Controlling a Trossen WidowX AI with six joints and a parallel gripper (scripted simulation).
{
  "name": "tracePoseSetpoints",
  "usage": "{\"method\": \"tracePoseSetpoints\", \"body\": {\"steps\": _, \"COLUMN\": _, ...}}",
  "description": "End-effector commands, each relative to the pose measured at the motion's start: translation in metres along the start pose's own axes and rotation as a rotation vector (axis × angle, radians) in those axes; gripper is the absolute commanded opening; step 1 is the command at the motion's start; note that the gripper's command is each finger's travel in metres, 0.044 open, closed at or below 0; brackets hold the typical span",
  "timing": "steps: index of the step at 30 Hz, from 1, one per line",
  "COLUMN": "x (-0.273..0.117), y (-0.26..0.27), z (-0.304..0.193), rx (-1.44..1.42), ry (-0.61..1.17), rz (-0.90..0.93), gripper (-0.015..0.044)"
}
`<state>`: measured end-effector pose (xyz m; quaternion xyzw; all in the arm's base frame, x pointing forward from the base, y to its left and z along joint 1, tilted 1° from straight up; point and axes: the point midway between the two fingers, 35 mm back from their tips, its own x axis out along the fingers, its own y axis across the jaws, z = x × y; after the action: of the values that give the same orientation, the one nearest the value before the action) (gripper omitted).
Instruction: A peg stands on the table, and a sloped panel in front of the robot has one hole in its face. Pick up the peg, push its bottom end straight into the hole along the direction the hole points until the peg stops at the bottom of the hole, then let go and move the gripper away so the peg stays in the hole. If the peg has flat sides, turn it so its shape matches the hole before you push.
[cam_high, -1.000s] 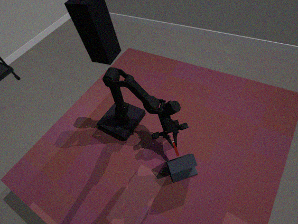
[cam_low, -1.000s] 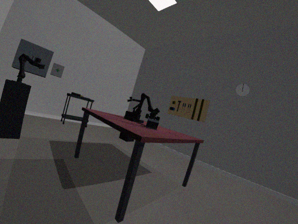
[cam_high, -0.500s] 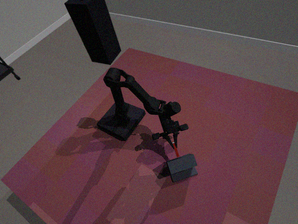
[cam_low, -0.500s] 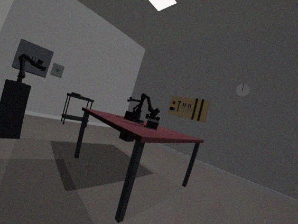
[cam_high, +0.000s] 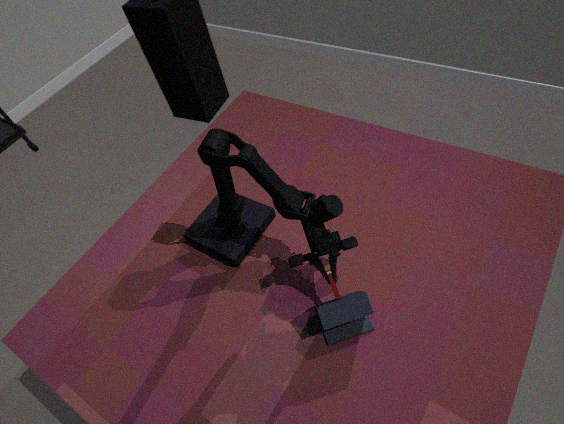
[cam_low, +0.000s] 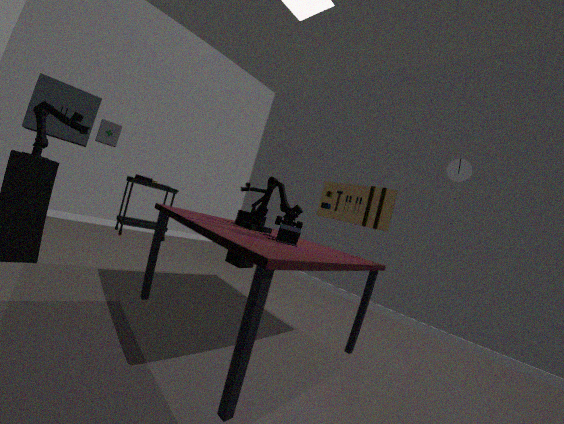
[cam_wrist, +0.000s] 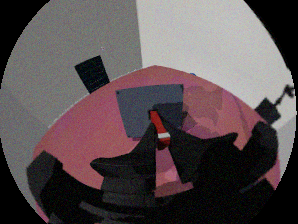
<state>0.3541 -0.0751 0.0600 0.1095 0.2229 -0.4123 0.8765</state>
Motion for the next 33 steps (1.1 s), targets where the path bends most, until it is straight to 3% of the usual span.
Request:
{"method": "tracePoseSetpoints", "body": {"steps": 1, "x": 0.002, "y": 0.001, "z": 0.002, "rx": 0.001, "ry": -0.003, "rz": 0.004, "gripper": 0.0}}
{"method": "tracePoseSetpoints", "body": {"steps": 33, "x": 0.021, "y": 0.001, "z": 0.002, "rx": 0.0, "ry": -0.004, "rz": 0.004, "gripper": 0.0}}
